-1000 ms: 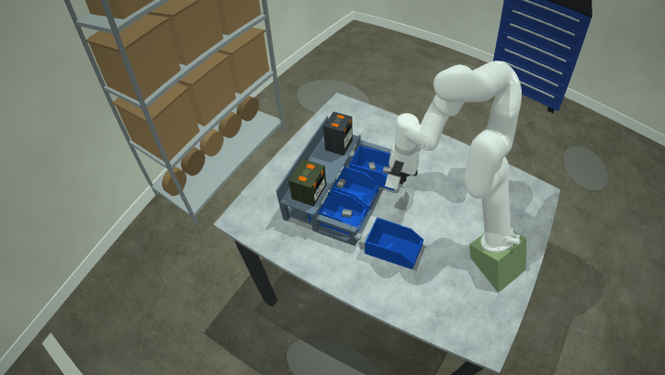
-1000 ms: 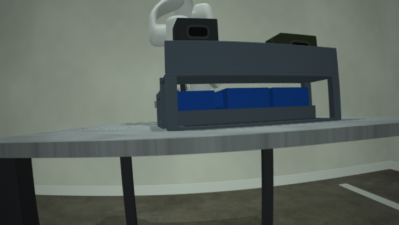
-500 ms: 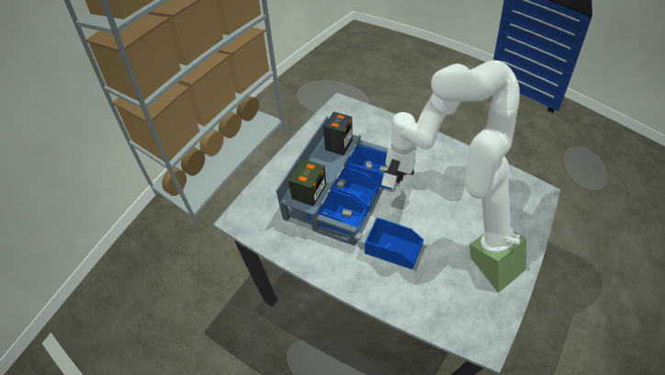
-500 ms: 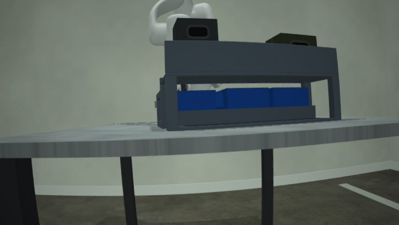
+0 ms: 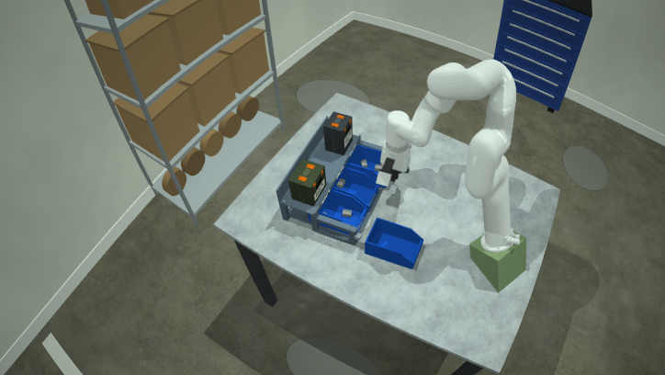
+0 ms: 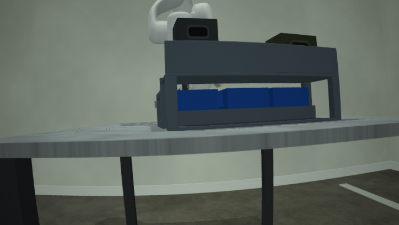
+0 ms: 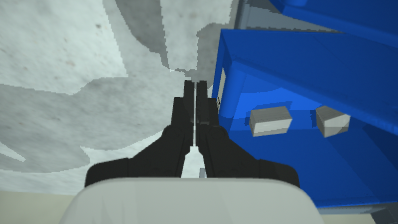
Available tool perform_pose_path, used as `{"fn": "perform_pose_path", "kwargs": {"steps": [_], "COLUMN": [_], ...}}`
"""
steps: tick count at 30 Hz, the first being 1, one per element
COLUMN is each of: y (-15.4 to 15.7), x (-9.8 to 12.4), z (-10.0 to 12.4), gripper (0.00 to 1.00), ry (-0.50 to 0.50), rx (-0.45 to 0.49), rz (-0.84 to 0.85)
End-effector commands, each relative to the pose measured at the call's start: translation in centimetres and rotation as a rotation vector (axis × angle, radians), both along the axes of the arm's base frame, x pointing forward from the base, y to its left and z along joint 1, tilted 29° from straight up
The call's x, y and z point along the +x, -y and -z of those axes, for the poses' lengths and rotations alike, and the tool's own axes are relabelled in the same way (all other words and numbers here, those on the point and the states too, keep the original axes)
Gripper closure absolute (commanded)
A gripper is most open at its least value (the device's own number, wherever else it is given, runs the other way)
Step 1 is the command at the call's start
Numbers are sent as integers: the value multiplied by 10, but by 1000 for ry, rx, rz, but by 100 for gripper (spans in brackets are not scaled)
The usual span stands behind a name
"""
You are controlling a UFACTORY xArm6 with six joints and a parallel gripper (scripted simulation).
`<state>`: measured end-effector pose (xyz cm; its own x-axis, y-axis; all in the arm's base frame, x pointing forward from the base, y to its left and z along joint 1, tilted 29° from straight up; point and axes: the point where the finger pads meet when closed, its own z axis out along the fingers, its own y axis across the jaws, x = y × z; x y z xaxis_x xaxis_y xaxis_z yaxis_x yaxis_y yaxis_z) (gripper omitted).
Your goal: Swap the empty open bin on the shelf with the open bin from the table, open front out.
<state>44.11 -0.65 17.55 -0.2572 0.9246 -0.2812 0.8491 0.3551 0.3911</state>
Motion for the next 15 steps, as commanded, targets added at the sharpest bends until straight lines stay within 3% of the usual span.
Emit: {"fn": "perform_pose_path", "kwargs": {"steps": [1,15], "y": [-2,-8], "x": [5,19], "z": [-3,-10], "gripper": [100,100], "ry": [3,3], "rx": [0,0], "rz": [0,0]}}
